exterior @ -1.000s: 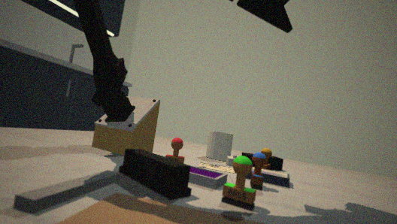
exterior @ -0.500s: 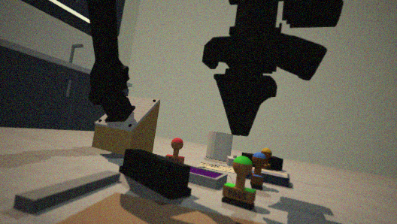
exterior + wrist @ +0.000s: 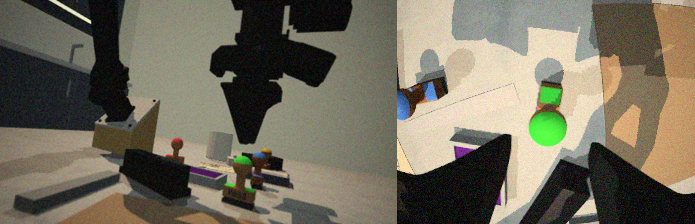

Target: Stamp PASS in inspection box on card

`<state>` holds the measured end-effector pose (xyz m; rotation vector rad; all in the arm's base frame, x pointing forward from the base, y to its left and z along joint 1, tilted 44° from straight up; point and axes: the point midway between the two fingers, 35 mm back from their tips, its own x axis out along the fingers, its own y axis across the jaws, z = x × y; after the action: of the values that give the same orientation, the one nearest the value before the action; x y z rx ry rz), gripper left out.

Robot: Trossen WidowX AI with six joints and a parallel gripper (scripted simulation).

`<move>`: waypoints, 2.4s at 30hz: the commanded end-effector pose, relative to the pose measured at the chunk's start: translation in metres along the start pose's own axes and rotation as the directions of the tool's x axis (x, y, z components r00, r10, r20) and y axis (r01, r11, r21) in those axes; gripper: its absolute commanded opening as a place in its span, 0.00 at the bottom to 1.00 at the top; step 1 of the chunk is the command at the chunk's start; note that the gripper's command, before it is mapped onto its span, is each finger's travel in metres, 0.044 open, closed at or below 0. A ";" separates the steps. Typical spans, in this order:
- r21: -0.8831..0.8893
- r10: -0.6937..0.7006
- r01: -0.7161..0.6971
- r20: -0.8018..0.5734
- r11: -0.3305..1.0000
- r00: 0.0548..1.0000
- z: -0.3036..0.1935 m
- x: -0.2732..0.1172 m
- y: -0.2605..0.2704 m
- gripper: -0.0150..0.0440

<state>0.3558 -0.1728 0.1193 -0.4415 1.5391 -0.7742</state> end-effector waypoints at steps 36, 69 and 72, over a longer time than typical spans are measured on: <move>-0.008 -0.002 0.002 -0.004 1.000 1.000 -0.003 0.060 0.001 0.61; -0.001 -0.006 0.006 -0.004 1.000 1.000 -0.002 0.050 0.000 0.25; -0.001 -0.006 0.006 -0.004 1.000 1.000 -0.002 0.049 0.000 0.25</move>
<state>0.3467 -0.2066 0.0818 -0.4474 1.5489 -0.7728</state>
